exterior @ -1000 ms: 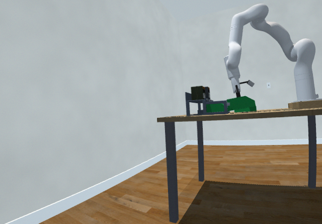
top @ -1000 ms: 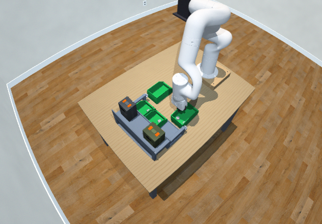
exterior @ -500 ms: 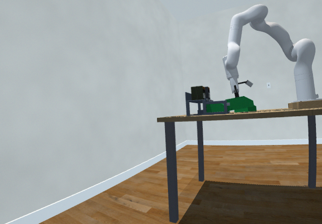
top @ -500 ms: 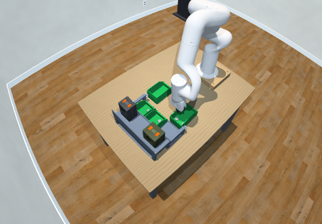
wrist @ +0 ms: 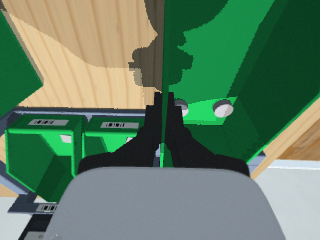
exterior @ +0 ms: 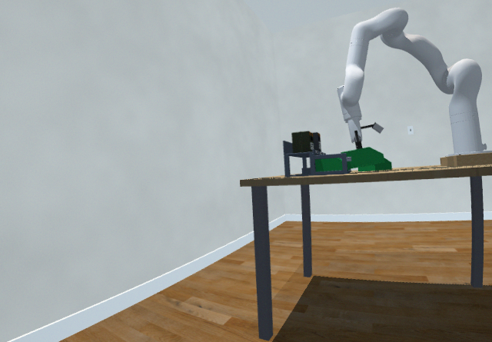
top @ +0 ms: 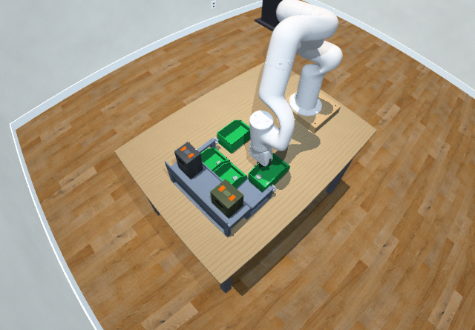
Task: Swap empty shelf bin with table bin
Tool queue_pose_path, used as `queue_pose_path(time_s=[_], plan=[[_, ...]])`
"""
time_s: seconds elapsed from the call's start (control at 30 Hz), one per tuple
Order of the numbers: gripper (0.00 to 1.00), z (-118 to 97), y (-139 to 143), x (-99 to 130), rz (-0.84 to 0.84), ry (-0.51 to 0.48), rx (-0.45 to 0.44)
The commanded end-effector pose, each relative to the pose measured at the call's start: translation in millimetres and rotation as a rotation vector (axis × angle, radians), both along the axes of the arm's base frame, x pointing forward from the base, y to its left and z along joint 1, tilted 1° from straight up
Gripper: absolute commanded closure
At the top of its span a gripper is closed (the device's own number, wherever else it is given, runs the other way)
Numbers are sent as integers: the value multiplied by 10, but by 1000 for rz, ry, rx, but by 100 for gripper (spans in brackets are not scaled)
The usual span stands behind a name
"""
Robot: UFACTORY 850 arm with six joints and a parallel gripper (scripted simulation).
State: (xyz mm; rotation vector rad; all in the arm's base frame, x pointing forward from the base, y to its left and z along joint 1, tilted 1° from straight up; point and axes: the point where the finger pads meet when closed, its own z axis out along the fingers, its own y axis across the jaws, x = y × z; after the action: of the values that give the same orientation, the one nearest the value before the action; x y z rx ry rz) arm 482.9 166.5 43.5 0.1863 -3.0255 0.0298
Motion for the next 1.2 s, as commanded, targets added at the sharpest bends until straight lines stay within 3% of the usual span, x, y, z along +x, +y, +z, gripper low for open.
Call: queue_pose_path(time_s=[0.0,1.17], plan=[[100,7,11,72,0,-2,1],[100,5,56,436,0,-1,1]])
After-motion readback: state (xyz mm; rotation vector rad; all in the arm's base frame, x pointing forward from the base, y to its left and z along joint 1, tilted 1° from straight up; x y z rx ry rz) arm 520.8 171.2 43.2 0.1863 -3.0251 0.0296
